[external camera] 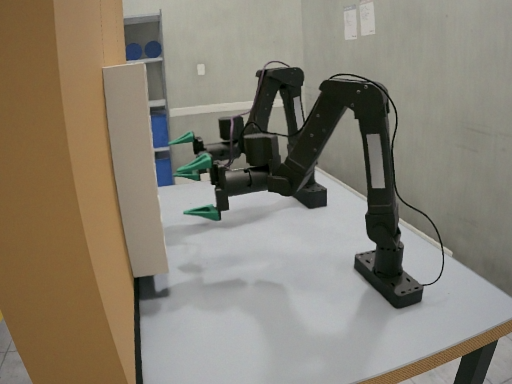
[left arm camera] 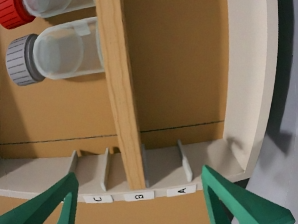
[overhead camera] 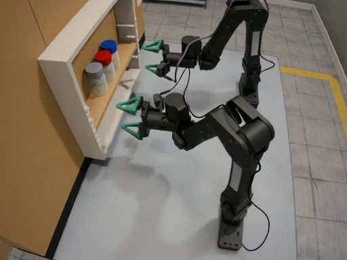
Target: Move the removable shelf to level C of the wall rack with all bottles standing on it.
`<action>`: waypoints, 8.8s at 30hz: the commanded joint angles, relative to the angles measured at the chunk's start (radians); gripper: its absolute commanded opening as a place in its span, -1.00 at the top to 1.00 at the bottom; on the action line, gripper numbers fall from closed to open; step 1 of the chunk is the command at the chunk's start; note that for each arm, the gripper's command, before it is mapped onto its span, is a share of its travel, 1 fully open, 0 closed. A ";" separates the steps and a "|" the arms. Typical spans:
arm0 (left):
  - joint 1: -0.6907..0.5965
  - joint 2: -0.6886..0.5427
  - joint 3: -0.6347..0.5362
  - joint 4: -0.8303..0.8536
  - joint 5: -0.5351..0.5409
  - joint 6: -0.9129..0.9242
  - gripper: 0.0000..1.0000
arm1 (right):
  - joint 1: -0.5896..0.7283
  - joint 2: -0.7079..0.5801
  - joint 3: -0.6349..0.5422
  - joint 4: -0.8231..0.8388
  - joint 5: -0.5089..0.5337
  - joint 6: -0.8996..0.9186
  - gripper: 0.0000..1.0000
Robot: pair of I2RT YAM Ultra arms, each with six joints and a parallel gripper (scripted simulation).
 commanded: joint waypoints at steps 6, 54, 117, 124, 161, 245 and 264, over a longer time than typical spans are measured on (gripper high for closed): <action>-0.009 0.028 0.023 0.053 -0.005 -0.012 -1.00 | 0.015 0.030 0.010 0.065 0.016 0.000 -1.00; 0.097 0.160 0.199 0.011 0.100 -0.011 -1.00 | -0.032 0.179 0.228 -0.002 -0.031 -0.001 -1.00; 0.156 0.256 0.341 -0.035 0.159 -0.011 0.16 | -0.058 0.282 0.395 -0.066 -0.057 -0.001 0.16; 0.156 0.257 0.341 -0.035 0.159 -0.011 0.38 | -0.058 0.282 0.395 -0.066 -0.057 -0.001 0.38; 0.156 0.241 0.348 -0.056 0.159 -0.010 1.00 | -0.058 0.265 0.399 -0.086 -0.056 -0.001 1.00; 0.155 0.125 0.422 -0.248 0.156 -0.012 1.00 | -0.057 0.131 0.456 -0.279 -0.056 -0.001 1.00; 0.155 0.107 0.438 -0.284 0.155 -0.013 1.00 | -0.057 0.109 0.469 -0.313 -0.055 -0.002 1.00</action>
